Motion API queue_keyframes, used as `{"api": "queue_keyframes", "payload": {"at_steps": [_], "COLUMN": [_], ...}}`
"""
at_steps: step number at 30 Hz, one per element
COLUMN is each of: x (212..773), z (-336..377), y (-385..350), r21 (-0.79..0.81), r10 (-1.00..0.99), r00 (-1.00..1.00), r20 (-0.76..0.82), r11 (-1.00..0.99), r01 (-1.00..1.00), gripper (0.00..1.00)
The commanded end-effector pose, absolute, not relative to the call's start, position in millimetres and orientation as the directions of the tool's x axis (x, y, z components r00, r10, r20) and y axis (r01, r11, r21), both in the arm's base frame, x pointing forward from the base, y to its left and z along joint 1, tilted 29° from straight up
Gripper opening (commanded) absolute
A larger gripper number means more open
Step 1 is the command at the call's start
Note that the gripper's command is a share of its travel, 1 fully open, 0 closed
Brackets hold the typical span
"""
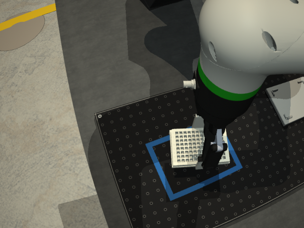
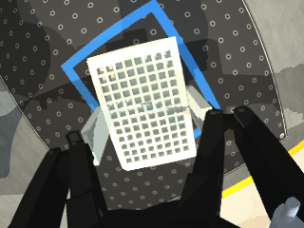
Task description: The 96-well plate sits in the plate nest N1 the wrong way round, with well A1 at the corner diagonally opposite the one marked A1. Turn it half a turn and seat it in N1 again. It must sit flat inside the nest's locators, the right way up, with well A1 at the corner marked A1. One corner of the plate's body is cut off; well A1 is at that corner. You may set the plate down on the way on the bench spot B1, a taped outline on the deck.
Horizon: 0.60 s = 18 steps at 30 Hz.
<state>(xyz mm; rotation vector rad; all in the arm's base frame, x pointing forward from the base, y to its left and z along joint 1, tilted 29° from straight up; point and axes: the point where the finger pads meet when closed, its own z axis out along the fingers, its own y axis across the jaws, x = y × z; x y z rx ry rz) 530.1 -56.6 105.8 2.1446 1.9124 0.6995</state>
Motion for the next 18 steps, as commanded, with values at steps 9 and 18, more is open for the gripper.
{"api": "queue_keyframes", "payload": {"at_steps": [9,18], "x": [531.4,533.5], "z": [103.6,99.5], "y": [-56.3,-55.5], "r21": [0.436,0.436], "r10": [0.973,0.973], "r00": [0.060,0.060], "r20": [0.222,0.222], "r11": [-0.154,-0.154], "r01": [0.886,0.886], "gripper": [0.00,0.00]}}
